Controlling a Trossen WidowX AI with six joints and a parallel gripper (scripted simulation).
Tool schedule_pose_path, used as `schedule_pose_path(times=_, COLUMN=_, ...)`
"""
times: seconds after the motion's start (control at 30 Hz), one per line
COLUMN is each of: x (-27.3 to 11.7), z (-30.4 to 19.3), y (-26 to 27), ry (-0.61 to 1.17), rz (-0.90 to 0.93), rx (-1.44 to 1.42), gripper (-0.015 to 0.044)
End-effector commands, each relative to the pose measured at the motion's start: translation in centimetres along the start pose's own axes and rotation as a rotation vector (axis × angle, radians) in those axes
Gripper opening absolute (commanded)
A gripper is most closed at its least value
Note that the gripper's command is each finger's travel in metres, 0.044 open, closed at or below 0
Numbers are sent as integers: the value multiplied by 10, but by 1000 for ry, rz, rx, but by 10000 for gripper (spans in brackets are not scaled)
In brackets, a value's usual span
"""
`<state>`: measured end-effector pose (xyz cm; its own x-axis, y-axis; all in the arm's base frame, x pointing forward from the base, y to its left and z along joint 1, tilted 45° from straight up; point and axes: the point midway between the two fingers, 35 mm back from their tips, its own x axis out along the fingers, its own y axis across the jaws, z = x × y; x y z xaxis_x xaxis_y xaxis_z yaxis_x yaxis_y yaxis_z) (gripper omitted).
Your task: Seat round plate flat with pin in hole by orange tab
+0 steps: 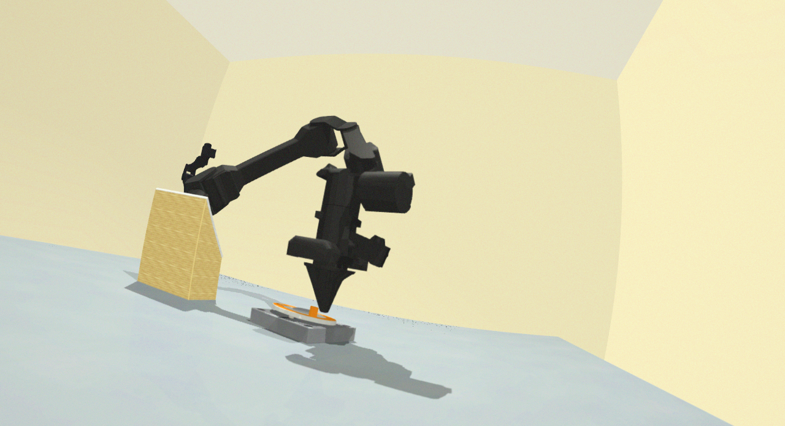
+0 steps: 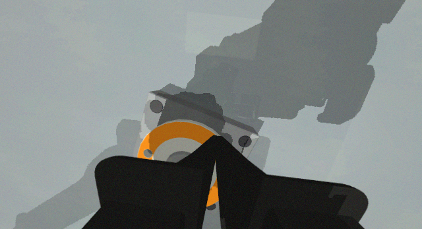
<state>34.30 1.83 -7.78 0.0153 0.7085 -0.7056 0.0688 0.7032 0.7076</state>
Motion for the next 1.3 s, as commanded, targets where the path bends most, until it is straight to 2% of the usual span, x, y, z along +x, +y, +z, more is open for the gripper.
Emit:
schedule_pose_path(times=0.0, x=2, z=-8, y=-5, ry=13, rz=-5, rx=1, gripper=0)
schedule_pose_path(times=1.27, x=0, z=-35, y=-21, ry=14, rz=-6, rx=2, gripper=0)
